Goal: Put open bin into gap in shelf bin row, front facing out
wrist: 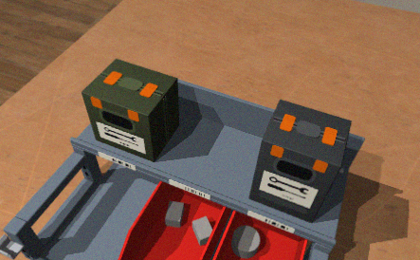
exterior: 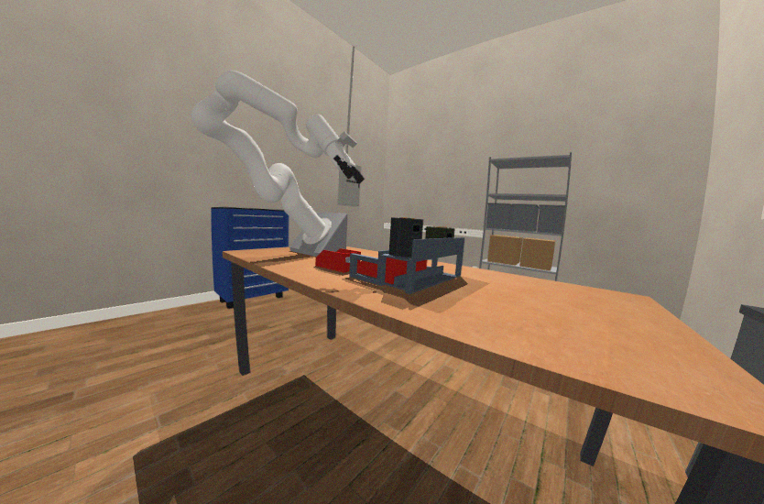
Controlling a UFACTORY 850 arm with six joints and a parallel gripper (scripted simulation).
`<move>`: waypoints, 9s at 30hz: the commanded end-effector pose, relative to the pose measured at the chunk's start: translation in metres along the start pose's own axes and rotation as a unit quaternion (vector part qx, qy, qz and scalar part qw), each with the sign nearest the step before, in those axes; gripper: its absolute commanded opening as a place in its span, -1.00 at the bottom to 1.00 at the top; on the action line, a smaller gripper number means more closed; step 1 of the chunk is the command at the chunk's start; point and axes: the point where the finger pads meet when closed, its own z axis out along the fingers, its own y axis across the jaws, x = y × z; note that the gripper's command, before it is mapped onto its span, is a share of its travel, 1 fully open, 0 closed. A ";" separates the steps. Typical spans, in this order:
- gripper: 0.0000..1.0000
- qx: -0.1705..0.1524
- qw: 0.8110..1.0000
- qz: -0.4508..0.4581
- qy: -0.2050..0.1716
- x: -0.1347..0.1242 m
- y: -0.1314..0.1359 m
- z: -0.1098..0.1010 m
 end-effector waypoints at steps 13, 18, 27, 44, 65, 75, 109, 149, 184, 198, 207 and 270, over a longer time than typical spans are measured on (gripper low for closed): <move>1.00 0.000 1.000 0.001 0.001 -0.004 -0.002 -0.007; 1.00 0.000 1.000 0.001 0.001 -0.004 -0.002 -0.007; 1.00 0.000 1.000 0.001 0.001 -0.002 -0.001 -0.005; 1.00 -0.012 0.997 -0.076 -0.010 0.000 -0.028 0.007; 1.00 -0.040 0.967 -0.249 -0.036 0.000 -0.093 0.031; 1.00 -0.040 0.967 -0.249 -0.036 0.000 -0.093 0.031; 1.00 -0.077 0.871 -0.481 -0.069 0.001 -0.190 0.066; 1.00 -0.122 0.622 -0.766 -0.110 0.000 -0.219 0.077; 1.00 -0.142 0.403 -0.895 -0.129 0.000 -0.215 0.076; 1.00 -0.148 0.308 -0.930 -0.135 0.000 -0.215 0.075; 1.00 -0.149 0.283 -0.938 -0.136 0.000 -0.214 0.075; 1.00 -0.154 0.122 -0.970 -0.141 0.000 -0.214 0.075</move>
